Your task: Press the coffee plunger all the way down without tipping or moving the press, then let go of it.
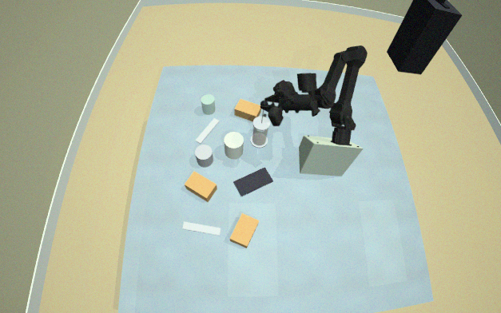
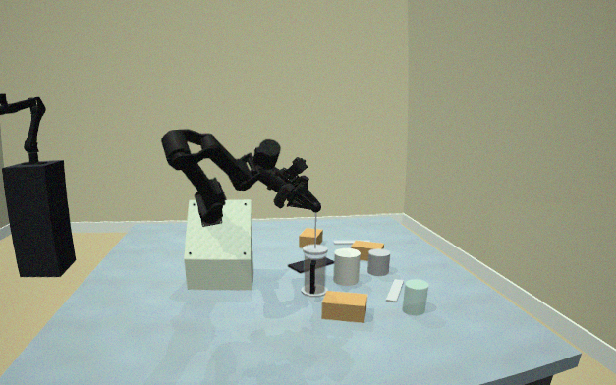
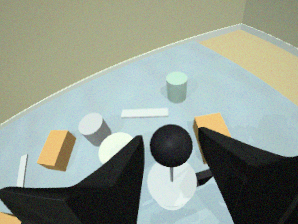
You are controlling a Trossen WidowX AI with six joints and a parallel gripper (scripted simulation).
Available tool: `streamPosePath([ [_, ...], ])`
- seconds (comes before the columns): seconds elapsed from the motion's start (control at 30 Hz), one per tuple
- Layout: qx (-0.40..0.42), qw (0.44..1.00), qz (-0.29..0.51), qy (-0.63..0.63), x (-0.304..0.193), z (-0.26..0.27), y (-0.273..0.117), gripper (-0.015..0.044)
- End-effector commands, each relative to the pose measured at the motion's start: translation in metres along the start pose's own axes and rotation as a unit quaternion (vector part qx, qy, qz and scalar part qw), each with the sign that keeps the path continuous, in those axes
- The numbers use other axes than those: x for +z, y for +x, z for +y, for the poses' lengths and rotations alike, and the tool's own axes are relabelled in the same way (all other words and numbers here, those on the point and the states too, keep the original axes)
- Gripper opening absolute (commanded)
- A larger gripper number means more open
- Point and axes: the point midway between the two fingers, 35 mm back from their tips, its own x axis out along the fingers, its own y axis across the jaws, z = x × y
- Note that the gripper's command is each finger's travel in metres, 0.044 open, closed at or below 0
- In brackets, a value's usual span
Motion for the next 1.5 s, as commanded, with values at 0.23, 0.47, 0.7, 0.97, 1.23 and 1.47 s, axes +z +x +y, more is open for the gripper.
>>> streamPosePath([
  [0.23, 0.002, 1.000, -0.002, -0.002, 0.001, 0.001, 0.000, 0.0121],
  [0.47, 0.003, 1.000, 0.000, -0.002, -0.003, 0.002, 0.004, 0.0121],
  [0.7, 0.005, 1.000, 0.003, -0.004, -0.012, 0.003, 0.012, 0.0121],
  [0.97, 0.008, 1.000, 0.006, -0.005, -0.021, 0.004, 0.021, 0.0121],
  [1.23, 0.010, 1.000, 0.009, -0.006, -0.031, 0.005, 0.029, 0.0121],
  [1.47, 0.012, 1.000, 0.011, -0.007, -0.040, 0.005, 0.036, 0.0121],
])
